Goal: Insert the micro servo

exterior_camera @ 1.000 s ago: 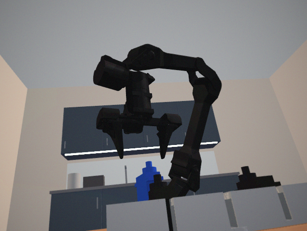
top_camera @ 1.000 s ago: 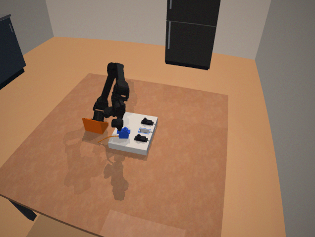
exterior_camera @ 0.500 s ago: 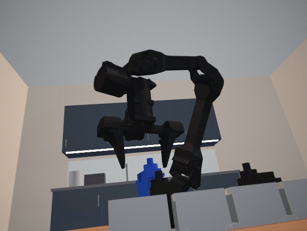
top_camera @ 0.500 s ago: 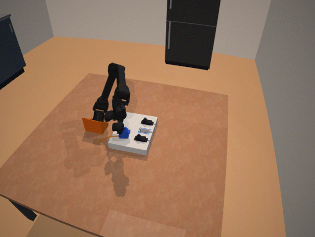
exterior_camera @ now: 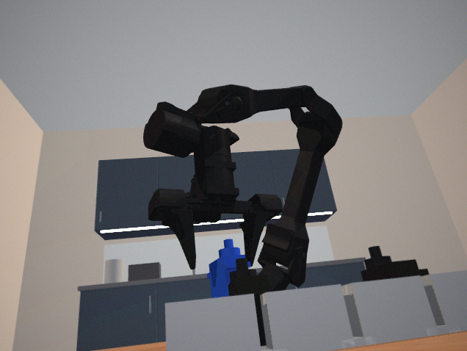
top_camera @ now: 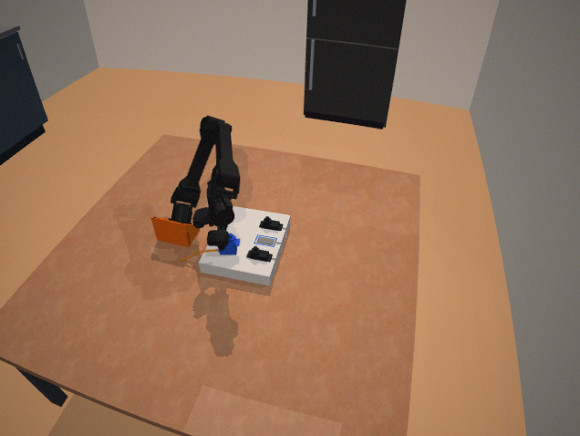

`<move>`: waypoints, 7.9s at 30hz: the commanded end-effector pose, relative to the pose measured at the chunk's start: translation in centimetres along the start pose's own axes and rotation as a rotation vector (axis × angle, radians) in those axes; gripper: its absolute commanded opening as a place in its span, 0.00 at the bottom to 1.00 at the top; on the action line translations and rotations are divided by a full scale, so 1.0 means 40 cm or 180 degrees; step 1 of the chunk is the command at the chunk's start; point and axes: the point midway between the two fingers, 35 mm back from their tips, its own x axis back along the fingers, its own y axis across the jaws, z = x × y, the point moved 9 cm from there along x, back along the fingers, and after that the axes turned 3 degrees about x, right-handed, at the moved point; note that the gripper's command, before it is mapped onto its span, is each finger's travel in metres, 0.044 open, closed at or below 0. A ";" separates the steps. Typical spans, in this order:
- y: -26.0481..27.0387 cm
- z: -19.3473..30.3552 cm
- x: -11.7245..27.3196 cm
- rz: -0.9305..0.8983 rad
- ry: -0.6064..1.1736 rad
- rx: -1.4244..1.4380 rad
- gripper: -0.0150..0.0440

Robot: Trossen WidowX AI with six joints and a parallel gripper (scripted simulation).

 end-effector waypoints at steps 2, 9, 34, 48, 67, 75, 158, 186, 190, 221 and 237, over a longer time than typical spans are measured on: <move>0.000 -0.002 -0.006 0.0024 0.0003 -0.0027 0.73; 0.000 -0.002 -0.006 0.0024 0.0003 -0.0027 0.45; -0.011 -0.004 0.069 0.0023 0.0000 -0.0030 0.25; 0.004 0.067 0.069 0.0022 0.0005 -0.0025 0.25; -0.174 0.125 0.070 0.0040 0.0008 0.0026 0.25; -0.174 0.125 0.070 0.0039 0.0013 0.0792 0.25; -0.171 0.135 0.070 -0.0005 0.0058 0.9166 0.25; -0.094 0.385 0.073 -0.0032 0.0052 0.9183 0.25; -0.094 0.386 0.069 -0.0032 0.0052 0.9184 0.25; -0.096 0.388 0.005 -0.0035 0.0057 0.9185 0.25; -0.097 0.389 -0.037 -0.0037 0.0060 0.9186 0.25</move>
